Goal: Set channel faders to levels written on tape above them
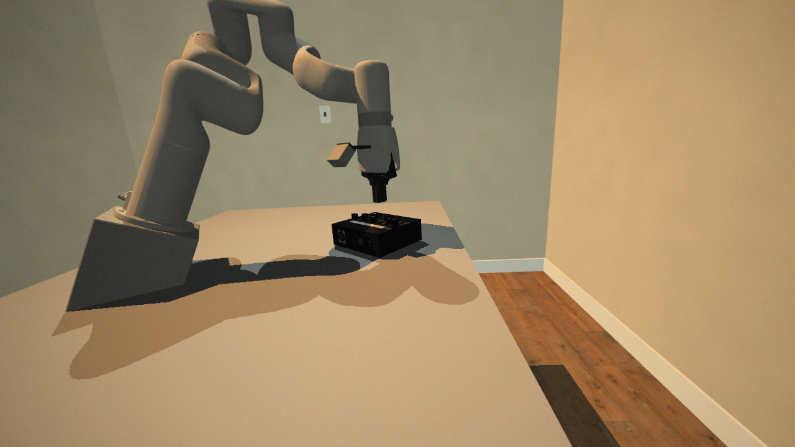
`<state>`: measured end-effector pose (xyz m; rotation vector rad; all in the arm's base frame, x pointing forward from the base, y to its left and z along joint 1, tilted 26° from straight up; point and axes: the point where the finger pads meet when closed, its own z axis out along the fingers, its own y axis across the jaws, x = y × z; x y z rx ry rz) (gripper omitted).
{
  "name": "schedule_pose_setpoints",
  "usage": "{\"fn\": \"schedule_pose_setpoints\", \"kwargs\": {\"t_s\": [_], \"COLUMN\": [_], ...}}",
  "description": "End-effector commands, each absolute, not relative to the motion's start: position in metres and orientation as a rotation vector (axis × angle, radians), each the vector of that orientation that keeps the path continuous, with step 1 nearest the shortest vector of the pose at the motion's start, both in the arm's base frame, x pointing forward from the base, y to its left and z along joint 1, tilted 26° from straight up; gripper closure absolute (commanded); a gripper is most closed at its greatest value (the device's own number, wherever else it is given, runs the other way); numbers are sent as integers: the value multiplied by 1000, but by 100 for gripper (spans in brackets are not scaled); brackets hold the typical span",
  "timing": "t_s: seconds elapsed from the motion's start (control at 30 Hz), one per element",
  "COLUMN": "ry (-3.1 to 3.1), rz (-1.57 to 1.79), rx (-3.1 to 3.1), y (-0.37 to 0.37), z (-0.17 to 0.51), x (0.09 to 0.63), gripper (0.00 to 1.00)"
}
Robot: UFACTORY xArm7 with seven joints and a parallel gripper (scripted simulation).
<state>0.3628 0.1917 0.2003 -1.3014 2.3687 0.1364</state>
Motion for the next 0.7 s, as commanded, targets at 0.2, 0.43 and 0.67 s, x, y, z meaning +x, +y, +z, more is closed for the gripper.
{"fn": "schedule_pose_setpoints", "kwargs": {"t_s": [0.2, 0.43, 0.67], "ry": [2366, 2366, 2366], "rz": [136, 136, 136], "rx": [-1299, -1299, -1299], "y": [192, 190, 184], "z": [202, 205, 227], "x": [363, 362, 354], "gripper": [100, 0, 0]}}
